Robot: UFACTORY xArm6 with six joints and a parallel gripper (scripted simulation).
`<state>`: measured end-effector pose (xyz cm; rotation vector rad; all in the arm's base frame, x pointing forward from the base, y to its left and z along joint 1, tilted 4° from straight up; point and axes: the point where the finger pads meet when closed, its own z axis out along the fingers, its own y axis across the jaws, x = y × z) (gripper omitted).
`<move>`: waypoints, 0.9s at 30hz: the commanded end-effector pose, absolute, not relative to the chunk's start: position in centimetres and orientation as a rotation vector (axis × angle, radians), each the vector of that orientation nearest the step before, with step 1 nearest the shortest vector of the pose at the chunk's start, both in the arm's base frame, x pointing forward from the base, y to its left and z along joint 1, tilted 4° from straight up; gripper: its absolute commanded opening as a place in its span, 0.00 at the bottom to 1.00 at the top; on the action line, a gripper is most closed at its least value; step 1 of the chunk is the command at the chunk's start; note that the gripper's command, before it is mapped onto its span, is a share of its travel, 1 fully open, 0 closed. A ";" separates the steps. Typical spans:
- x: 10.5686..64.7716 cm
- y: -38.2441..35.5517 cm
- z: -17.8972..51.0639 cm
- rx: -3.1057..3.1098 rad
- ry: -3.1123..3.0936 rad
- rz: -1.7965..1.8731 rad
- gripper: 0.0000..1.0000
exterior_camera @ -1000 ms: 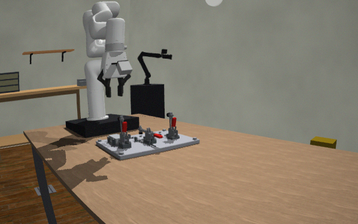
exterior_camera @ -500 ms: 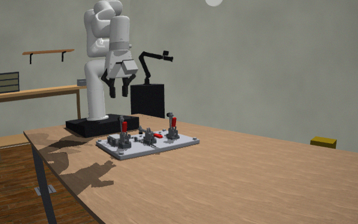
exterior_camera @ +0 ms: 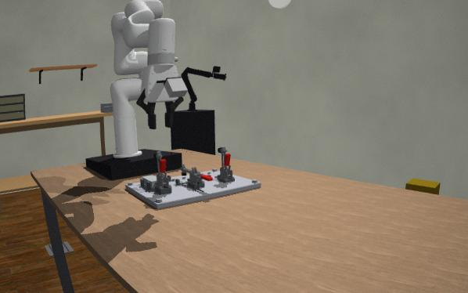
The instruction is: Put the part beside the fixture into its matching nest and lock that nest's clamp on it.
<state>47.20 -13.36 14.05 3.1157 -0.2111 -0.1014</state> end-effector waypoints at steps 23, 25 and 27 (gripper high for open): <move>47.2 -13.5 10.8 3.115 -0.211 -0.095 0.47; 47.2 -13.5 10.1 3.115 -0.211 -0.095 0.47; 47.2 -13.5 9.7 3.115 -0.211 -0.095 0.47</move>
